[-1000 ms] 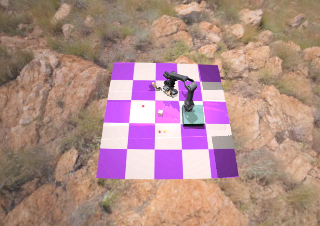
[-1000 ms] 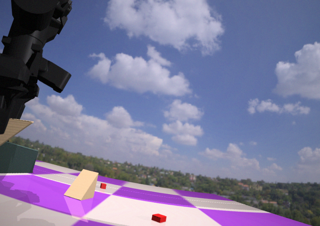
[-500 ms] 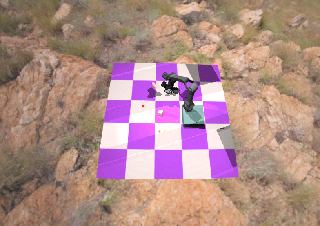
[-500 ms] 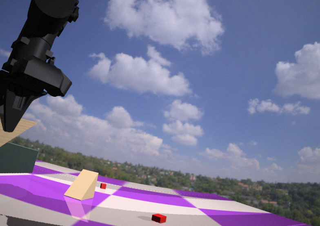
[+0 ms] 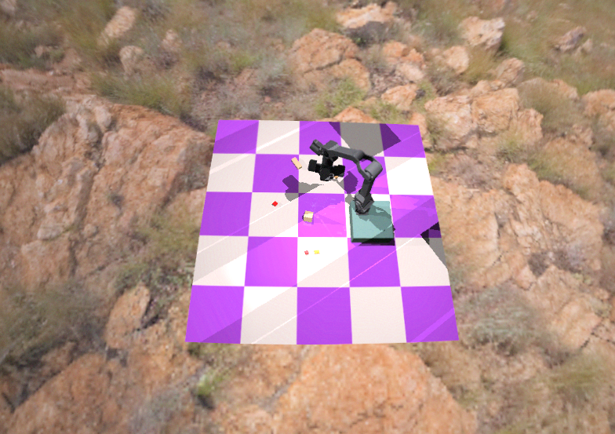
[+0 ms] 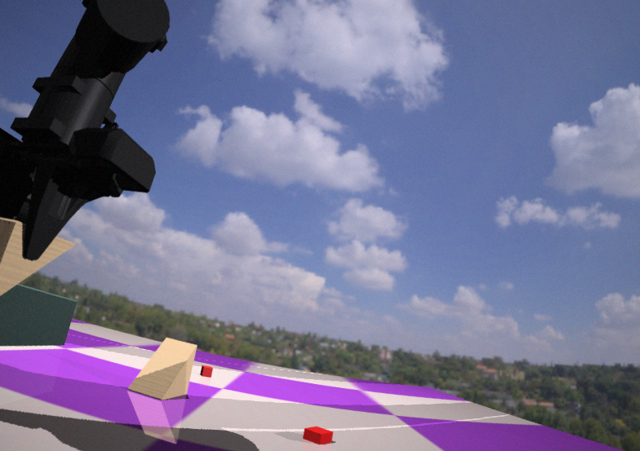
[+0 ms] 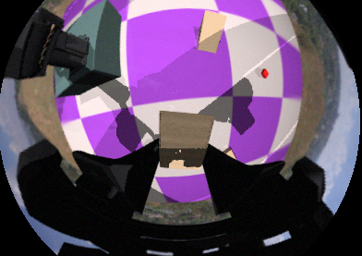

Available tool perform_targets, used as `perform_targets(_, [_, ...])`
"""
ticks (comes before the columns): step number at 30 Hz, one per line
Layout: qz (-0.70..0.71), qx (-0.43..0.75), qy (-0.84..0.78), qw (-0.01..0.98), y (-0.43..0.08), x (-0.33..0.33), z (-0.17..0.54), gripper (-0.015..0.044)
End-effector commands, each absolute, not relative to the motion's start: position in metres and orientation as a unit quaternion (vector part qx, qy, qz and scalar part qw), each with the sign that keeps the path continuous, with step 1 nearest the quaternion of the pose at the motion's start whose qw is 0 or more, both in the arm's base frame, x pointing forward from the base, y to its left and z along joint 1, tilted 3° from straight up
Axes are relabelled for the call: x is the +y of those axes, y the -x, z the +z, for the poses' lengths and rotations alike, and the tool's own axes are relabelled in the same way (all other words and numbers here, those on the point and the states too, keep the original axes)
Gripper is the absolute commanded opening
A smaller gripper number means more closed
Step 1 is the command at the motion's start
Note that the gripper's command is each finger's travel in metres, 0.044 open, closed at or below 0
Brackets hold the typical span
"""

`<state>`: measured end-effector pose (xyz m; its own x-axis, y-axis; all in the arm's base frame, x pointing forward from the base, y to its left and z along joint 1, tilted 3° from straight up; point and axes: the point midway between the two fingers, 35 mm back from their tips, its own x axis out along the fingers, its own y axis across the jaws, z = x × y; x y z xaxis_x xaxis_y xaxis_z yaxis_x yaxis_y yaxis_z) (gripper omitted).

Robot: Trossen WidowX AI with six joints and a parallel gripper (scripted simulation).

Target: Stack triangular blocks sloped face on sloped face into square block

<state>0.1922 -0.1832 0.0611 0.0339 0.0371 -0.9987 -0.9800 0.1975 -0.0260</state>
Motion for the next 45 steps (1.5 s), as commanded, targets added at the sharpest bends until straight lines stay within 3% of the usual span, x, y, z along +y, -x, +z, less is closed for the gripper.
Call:
perform_targets(1, [0.453,0.527,0.454,0.558,-0.193,-0.184,0.062,0.0000])
perform_targets(36, [0.454,0.522,0.452,0.563,-0.270,-0.056,0.122,0.0000])
perform_targets(45, [0.456,0.522,0.451,0.562,-0.274,-0.046,0.103,0.0000])
